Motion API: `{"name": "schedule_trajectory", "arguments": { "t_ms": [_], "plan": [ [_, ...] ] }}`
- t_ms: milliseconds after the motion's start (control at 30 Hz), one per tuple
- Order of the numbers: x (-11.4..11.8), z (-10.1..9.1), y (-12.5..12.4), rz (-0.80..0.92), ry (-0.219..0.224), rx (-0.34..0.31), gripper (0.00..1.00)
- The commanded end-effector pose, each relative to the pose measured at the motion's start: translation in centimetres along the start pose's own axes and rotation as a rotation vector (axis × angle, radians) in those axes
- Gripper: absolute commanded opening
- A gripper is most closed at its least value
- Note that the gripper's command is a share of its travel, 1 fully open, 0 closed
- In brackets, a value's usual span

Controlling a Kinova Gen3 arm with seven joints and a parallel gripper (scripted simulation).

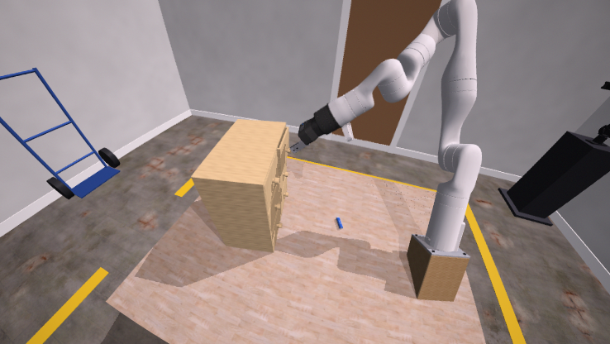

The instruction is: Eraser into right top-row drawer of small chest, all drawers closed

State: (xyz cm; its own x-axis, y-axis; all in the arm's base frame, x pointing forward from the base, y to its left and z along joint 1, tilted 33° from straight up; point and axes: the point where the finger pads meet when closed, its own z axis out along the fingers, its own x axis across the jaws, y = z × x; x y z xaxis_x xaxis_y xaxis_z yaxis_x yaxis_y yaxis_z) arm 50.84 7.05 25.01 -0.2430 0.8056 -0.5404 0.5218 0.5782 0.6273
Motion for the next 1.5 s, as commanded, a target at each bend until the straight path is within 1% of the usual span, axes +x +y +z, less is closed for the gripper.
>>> {"name": "schedule_trajectory", "arguments": {
  "t_ms": [0,500,1467],
  "plan": [
    [0.03,0.24,0.07,0.0,0.0,0.002,0.0],
    [0.03,0.6,0.37,0.0,0.0,0.002,0.0],
    [0.03,0.62,0.39,0.0,0.0,0.002,0.0]
  ]
}}
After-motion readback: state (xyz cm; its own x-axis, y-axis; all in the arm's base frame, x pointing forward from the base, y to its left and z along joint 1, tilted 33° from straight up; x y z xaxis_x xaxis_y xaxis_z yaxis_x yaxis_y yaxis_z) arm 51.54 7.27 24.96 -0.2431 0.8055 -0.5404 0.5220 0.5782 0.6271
